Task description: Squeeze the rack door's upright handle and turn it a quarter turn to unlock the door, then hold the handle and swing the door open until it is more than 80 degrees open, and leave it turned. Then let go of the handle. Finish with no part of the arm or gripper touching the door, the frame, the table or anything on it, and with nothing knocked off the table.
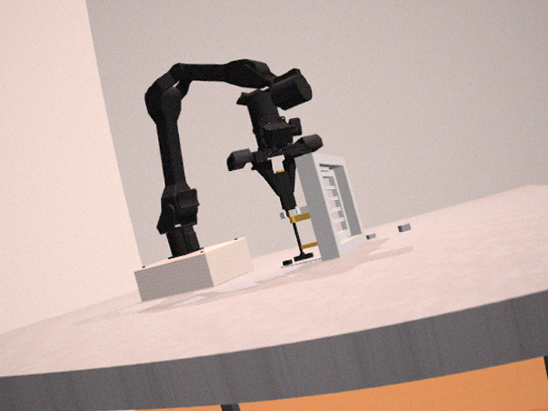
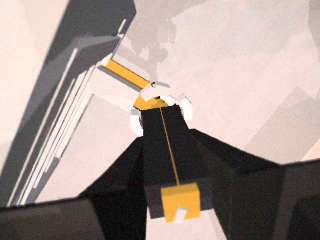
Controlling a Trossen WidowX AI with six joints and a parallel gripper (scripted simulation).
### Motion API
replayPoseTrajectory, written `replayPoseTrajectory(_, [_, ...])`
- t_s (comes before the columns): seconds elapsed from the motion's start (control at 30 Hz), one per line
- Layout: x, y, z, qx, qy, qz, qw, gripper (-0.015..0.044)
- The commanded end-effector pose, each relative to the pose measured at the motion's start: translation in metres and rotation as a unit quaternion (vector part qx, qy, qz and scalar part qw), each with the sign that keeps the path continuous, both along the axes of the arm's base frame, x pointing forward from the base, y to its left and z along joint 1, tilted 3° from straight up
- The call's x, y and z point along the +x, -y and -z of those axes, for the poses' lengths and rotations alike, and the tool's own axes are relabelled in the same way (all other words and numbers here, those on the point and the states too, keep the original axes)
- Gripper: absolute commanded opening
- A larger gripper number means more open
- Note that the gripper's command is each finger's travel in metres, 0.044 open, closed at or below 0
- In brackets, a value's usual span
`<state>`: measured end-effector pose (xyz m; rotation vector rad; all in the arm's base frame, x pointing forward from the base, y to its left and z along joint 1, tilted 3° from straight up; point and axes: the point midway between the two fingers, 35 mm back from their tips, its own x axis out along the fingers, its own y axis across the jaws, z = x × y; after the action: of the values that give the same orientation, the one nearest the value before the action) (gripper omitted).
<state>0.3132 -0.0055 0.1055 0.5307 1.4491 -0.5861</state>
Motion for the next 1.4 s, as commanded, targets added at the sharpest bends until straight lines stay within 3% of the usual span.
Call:
replayPoseTrajectory(0.0, [0.0,-0.0001,0.0007,0.004,0.005,0.111,0.994,0.0022])
replayPoseTrajectory(0.27, [0.0,-0.0001,0.0008,0.01,0.014,0.303,0.953,0.0022])
replayPoseTrajectory(0.53, [0.0,-0.0001,0.0008,0.015,0.023,0.48,0.877,0.0022])
replayPoseTrajectory(0.93, [0.0,-0.0001,0.0008,0.016,0.023,0.494,0.869,0.0022])
replayPoseTrajectory(1.27, [0.0,-0.0001,0.0008,0.016,0.023,0.494,0.869,0.0285])
replayPoseTrajectory(1.37, [0.0,-0.0001,0.0008,0.015,0.023,0.48,0.877,0.0294])
